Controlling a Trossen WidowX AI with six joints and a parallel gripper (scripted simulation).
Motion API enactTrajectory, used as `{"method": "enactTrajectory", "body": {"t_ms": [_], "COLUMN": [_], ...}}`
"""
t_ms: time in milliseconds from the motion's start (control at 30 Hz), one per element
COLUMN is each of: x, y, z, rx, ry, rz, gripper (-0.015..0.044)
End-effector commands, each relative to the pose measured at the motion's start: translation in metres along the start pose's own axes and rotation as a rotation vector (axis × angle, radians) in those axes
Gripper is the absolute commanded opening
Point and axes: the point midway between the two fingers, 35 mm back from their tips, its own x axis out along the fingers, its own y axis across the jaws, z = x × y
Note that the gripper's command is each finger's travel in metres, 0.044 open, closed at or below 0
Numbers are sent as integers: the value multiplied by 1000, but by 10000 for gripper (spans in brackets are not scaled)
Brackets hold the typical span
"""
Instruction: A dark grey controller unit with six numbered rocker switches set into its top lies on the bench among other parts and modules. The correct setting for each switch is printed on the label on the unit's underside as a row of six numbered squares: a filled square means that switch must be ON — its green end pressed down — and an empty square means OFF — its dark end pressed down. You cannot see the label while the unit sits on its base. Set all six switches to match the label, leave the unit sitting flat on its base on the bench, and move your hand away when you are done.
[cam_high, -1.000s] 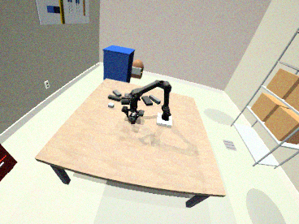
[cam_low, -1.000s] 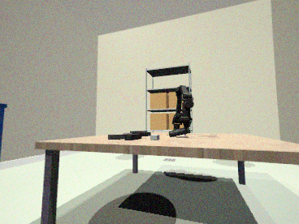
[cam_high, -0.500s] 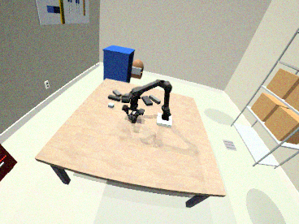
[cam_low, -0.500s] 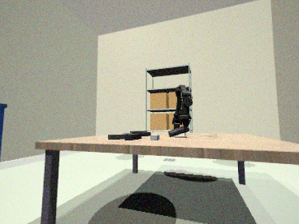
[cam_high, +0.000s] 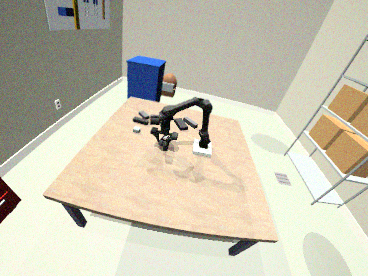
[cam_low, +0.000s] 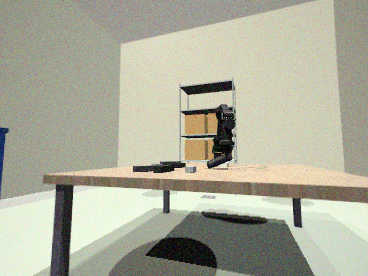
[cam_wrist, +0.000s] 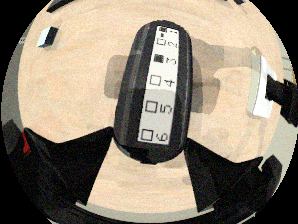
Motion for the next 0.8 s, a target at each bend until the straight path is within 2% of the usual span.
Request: {"method": "enactTrajectory", "body": {"t_ms": [0,767], "x": [-6,-20], "y": [2,2], "z": [4,17], "rx": [0,0], "ry": [-2,-4], "rz": [12,12], "gripper": [336,336]}}
